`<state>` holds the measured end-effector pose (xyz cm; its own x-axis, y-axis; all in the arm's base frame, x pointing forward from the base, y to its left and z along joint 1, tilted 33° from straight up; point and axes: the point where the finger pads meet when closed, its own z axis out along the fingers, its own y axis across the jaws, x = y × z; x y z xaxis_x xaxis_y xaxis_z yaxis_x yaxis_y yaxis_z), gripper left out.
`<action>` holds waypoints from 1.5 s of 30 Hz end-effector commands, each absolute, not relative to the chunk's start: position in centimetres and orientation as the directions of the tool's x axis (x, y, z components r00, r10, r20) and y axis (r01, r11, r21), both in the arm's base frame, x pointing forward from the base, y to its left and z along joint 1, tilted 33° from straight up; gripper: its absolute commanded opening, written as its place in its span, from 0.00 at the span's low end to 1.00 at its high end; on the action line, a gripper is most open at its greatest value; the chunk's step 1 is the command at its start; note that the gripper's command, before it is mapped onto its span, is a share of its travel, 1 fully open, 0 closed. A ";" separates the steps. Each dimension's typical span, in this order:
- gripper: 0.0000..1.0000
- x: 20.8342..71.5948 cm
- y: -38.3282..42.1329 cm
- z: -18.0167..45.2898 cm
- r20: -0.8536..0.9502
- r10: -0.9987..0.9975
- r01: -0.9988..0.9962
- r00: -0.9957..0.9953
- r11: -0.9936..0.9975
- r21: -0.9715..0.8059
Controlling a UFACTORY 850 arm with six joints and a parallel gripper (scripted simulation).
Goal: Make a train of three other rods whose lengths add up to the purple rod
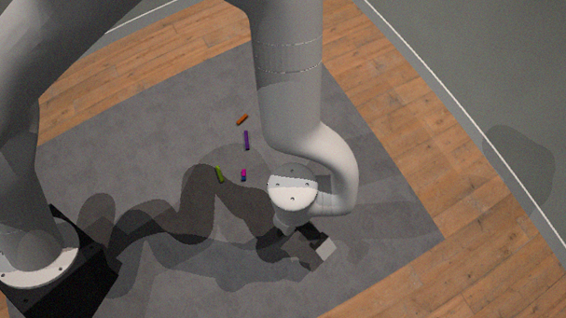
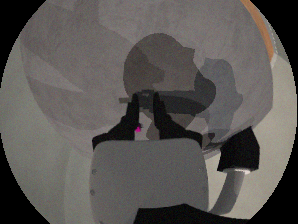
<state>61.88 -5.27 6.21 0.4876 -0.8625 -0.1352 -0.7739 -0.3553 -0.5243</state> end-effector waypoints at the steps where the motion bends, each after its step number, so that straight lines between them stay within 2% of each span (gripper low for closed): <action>1: 0.24 62.0 -5.3 6.2 -0.134 -0.863 -0.773 0.487 -0.355 -0.525; 40: 0.24 62.0 -5.3 6.1 -0.134 -0.863 -0.773 0.487 -0.355 -0.525; 41: 0.04 62.0 -5.3 6.1 -0.134 -0.863 -0.773 0.487 -0.355 -0.525; 45: 0.04 62.0 -5.3 6.1 -0.134 -0.863 -0.773 0.487 -0.355 -0.525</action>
<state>61.95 -5.21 6.08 0.4876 -0.8626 -0.1350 -0.7738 -0.3553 -0.5245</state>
